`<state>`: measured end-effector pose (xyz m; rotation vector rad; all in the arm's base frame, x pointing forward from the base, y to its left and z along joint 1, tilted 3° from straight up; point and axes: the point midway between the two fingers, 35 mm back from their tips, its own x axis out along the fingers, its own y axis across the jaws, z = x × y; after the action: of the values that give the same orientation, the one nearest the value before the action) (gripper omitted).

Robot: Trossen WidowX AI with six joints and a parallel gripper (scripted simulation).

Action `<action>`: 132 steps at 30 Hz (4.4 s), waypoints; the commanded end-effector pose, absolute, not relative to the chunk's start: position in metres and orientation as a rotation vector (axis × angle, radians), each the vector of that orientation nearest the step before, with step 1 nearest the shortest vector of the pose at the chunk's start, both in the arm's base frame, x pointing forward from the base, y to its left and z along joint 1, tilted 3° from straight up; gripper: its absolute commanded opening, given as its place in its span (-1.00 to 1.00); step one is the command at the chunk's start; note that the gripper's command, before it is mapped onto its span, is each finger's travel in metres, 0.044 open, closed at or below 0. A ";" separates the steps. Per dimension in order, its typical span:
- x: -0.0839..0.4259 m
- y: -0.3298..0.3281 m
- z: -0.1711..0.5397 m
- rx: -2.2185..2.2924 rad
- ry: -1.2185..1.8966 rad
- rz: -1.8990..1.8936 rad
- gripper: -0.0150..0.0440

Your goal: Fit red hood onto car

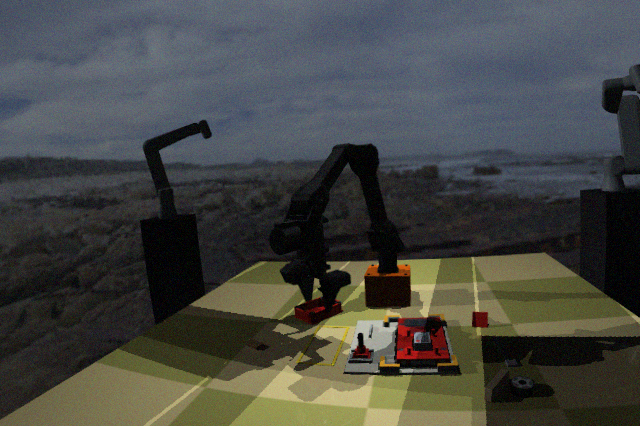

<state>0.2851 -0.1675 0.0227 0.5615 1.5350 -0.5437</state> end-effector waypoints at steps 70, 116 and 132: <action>0.292 -0.169 -0.031 0.003 1.602 0.031 1.00; 0.261 -0.166 0.002 0.021 0.567 0.024 1.00; 0.261 -0.166 0.001 0.020 0.567 0.024 1.00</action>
<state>0.2619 -0.1676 0.0003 0.0287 0.5772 0.0179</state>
